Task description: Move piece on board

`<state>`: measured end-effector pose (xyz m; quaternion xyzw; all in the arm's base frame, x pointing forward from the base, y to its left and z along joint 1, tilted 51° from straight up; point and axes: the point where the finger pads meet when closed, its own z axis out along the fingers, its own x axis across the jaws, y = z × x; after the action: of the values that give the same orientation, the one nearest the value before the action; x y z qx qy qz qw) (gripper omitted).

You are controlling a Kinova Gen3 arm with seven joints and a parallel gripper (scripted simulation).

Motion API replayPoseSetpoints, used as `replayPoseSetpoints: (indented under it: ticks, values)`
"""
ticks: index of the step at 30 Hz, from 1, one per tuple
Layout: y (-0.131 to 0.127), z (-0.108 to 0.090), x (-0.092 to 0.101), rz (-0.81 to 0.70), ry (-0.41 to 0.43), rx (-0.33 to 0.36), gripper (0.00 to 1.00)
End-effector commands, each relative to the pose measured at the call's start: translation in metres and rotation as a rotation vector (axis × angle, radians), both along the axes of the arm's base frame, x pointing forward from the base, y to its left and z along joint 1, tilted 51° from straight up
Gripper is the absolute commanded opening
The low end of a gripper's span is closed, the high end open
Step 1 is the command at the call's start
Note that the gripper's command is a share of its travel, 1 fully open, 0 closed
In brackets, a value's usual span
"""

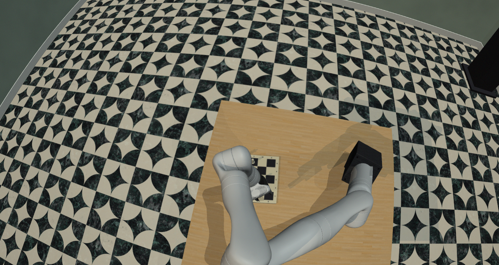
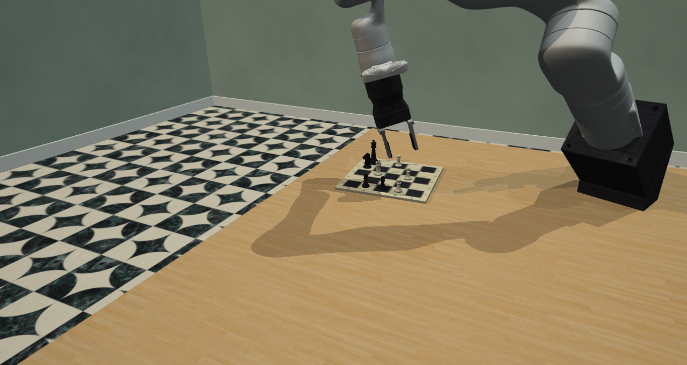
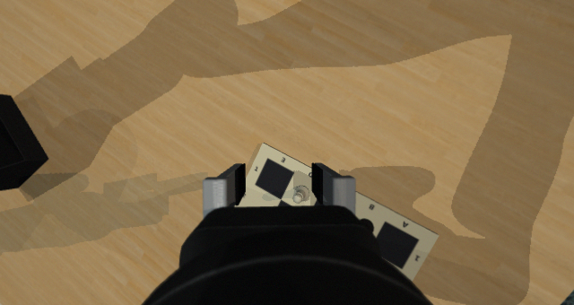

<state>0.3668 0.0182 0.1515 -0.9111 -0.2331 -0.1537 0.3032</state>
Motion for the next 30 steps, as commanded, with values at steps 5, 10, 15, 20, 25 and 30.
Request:
replayPoseSetpoints:
  ticks: [5,10,15,20,25,30]
  values:
    - [-0.005,0.001,0.004,-0.062,0.017,0.028,1.0]
    - [-0.01,0.003,0.008,-0.118,0.032,0.055,1.0]
    - [-0.01,0.003,0.008,-0.118,0.032,0.055,1.0]
    - [-0.015,0.004,0.012,-0.17,0.047,0.08,1.0]
    - [-0.02,0.005,0.016,-0.218,0.06,0.104,1.0]
    - [-0.02,0.005,0.016,-0.218,0.06,0.104,1.0]
